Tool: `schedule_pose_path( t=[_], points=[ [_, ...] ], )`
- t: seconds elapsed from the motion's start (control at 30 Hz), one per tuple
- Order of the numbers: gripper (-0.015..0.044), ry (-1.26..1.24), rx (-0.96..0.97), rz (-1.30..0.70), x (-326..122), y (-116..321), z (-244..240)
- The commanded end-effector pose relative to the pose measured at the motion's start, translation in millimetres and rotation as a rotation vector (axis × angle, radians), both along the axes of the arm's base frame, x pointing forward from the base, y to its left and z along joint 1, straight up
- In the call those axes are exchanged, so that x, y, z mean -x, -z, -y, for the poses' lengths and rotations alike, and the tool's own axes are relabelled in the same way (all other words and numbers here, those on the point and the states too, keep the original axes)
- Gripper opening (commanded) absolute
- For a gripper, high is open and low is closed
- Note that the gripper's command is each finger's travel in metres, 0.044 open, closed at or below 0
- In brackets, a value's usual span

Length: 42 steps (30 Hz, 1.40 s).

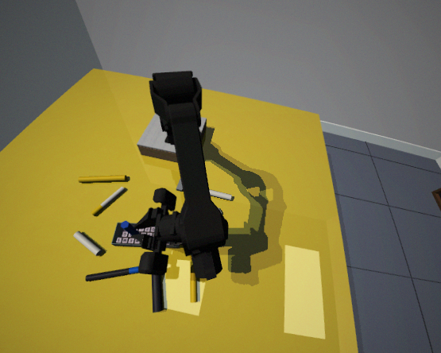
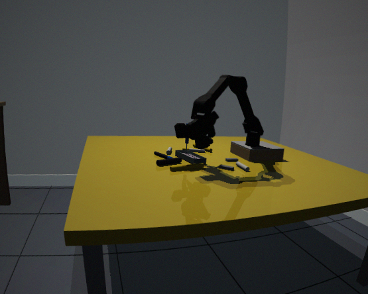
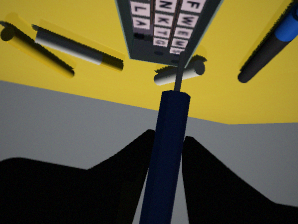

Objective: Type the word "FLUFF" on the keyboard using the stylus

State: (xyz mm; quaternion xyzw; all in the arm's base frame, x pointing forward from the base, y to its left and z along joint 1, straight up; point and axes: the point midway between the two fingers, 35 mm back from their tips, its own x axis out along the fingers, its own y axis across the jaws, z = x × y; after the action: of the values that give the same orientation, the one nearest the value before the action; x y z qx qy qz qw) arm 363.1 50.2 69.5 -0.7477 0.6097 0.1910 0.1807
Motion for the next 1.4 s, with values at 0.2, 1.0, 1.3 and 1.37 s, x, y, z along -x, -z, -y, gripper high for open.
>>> schedule_pose_path(
  t=[0.2,1.0,1.3,1.37],
  points=[
    [0.0000,-0.002,0.003,-0.003,-1,-1,0],
    [0.0081,-0.004,0.006,-0.007,-2,20,-1],
    [0.0081,-0.004,0.006,-0.007,-2,24,-1],
    [0.0081,-0.004,0.006,-0.007,-2,25,-1]
  ],
)
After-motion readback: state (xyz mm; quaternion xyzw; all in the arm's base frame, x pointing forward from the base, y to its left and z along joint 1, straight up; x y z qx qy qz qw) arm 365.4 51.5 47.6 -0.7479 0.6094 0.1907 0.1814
